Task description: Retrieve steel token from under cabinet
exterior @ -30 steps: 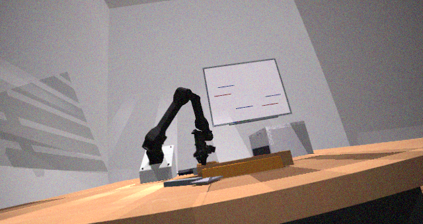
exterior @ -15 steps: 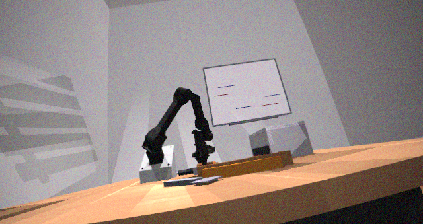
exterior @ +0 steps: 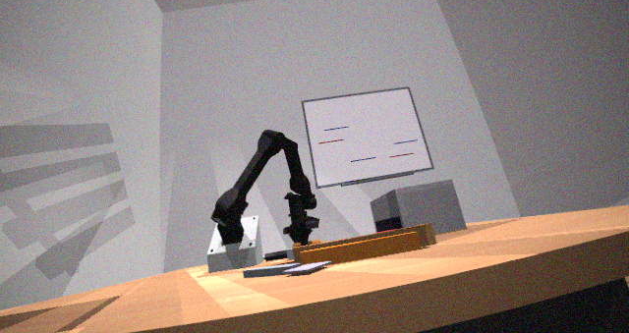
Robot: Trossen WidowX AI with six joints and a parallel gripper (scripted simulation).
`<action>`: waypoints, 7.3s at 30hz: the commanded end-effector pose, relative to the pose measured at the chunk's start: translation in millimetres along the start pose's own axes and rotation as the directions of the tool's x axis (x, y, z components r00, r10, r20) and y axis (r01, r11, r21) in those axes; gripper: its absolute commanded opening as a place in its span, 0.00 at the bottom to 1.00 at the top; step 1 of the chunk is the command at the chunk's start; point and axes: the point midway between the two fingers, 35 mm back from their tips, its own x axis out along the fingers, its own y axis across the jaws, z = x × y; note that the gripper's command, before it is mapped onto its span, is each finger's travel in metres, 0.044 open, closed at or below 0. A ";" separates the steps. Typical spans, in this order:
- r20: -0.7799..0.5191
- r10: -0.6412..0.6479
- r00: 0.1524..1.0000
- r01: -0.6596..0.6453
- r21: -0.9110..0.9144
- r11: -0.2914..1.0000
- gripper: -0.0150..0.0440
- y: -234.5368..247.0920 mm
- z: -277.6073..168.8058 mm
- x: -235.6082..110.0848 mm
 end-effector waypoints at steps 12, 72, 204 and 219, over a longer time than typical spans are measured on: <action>0.001 0.003 1.000 -0.003 -0.113 0.994 0.25 0.5 1.0 -0.6; -0.001 -0.002 1.000 0.001 -0.155 0.988 0.25 -69.0 -5.1 0.4; -0.007 -0.009 1.000 0.008 -0.156 0.988 0.25 -207.1 -65.3 0.4; -0.008 -0.010 1.000 0.009 -0.156 0.988 0.25 -224.6 -74.5 0.2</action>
